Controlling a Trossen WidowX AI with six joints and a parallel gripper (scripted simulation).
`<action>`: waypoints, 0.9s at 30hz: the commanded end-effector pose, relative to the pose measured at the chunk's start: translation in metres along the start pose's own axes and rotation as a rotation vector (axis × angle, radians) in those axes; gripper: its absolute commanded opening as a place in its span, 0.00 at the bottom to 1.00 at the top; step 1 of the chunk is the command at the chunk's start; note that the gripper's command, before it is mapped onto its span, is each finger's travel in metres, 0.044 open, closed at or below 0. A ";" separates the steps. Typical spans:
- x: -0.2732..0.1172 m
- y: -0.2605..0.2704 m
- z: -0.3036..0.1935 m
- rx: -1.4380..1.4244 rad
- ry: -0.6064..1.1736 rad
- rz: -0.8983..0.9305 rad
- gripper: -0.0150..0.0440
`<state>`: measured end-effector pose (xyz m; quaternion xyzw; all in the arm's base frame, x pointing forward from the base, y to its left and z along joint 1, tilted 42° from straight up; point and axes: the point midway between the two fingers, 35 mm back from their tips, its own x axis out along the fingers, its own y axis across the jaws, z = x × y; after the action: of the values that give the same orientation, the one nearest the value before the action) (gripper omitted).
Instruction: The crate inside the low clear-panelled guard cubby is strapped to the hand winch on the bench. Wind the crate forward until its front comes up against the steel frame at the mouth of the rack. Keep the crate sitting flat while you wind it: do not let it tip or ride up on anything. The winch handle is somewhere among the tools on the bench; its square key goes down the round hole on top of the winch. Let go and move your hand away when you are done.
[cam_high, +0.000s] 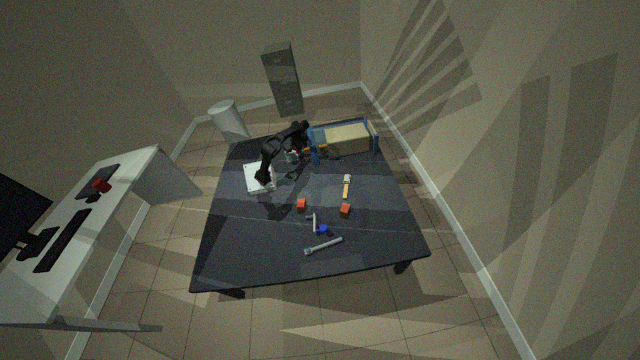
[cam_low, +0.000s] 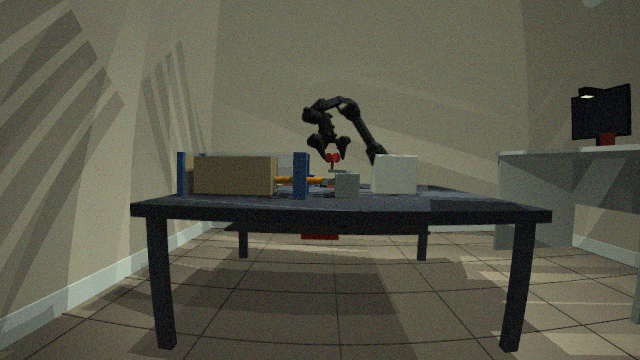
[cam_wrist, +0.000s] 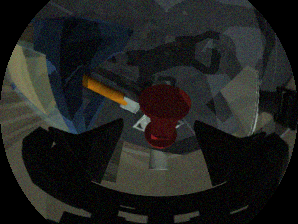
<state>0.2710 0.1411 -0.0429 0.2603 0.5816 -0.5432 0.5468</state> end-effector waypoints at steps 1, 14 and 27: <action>0.009 -0.003 0.005 -0.003 -0.004 -0.005 1.00; 0.008 -0.001 0.004 0.001 0.000 -0.002 0.69; 0.008 -0.001 0.004 0.001 0.000 -0.002 0.25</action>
<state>0.2687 0.1346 -0.0487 0.2596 0.5817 -0.5444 0.5457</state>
